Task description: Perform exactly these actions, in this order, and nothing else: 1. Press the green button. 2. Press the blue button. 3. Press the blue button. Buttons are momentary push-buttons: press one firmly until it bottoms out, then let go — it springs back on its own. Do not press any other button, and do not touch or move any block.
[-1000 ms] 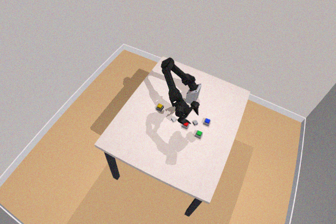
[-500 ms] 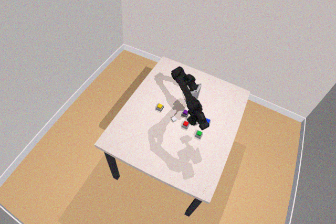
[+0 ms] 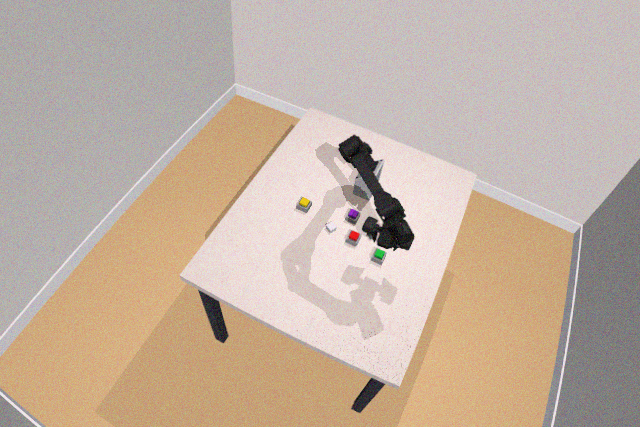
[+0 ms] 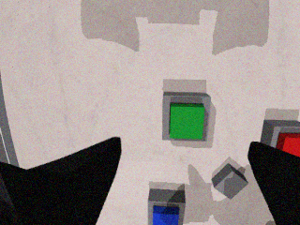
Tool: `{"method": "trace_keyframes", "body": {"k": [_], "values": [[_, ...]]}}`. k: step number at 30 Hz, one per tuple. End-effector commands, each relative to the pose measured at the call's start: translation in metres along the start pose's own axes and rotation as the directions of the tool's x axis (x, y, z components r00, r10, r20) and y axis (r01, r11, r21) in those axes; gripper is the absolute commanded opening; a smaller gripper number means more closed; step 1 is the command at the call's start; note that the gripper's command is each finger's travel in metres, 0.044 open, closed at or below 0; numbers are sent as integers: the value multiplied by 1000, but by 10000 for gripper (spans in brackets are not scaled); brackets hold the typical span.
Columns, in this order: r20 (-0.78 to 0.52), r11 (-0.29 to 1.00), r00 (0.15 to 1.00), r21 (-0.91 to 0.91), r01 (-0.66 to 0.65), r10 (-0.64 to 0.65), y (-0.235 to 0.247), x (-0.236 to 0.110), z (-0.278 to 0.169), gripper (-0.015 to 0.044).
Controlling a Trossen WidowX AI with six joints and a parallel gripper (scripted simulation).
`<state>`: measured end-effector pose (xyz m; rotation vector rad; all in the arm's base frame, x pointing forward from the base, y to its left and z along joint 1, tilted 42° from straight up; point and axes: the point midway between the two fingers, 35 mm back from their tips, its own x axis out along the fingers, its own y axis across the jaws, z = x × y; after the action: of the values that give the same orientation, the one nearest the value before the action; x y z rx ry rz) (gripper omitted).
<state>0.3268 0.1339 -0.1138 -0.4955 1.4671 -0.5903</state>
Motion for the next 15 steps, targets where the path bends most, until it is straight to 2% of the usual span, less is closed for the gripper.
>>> {"method": "trace_keyframes", "body": {"k": [1,9,15], "values": [[-31,999,999,-13,29,-30,-7,43,-7,242],[-31,999,999,-13,29,-30,-7,43,-7,32],[-31,999,999,-13,29,-30,-7,43,-7,20]]}}
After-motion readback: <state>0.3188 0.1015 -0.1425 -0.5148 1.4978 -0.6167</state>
